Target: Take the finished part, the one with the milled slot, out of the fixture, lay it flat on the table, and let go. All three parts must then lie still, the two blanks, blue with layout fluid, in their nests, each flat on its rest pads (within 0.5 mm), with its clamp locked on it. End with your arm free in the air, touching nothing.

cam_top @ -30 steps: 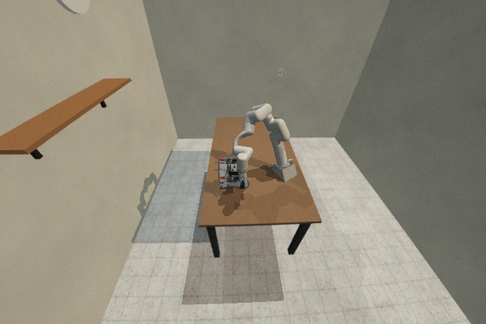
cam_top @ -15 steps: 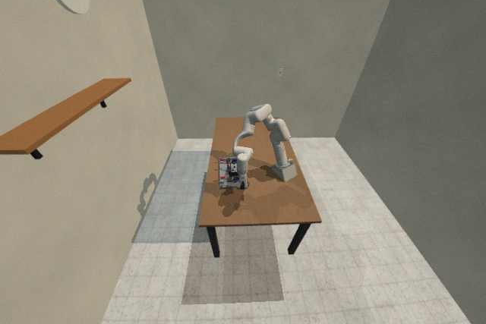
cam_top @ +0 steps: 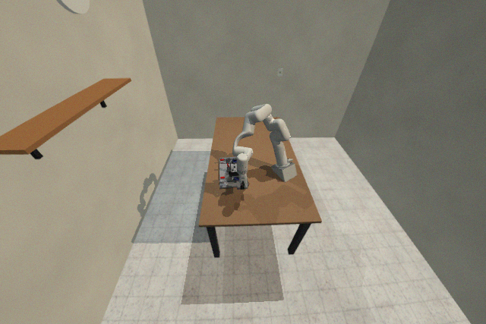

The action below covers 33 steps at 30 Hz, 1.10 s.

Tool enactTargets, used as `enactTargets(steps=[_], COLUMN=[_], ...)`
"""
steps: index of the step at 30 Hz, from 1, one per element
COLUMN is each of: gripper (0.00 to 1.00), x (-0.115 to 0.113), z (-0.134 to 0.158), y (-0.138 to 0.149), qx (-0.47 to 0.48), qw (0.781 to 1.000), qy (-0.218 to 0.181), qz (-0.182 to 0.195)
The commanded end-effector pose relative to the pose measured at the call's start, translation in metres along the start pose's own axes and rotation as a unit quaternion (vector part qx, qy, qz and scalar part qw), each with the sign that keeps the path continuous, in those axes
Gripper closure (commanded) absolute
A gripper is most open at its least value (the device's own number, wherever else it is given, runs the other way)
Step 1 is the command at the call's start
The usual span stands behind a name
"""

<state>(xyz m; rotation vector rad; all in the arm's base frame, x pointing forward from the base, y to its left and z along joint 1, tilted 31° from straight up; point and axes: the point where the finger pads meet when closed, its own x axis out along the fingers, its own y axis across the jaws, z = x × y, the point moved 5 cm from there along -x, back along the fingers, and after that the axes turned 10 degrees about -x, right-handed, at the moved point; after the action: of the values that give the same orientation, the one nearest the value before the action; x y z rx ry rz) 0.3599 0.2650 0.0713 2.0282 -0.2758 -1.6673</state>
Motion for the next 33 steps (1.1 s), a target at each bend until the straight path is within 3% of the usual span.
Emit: enactTargets(steps=[1, 20, 33], gripper=[1.00, 1.00, 1.00], x=[-0.002, 0.004, 0.030], z=[-0.001, -0.001, -0.001], y=[0.000, 0.000, -0.001], qx=[0.000, 0.000, 0.000], qw=[1.000, 1.000, 1.000], qy=[0.002, 0.002, 0.002], qz=[-0.001, -0.001, -0.001])
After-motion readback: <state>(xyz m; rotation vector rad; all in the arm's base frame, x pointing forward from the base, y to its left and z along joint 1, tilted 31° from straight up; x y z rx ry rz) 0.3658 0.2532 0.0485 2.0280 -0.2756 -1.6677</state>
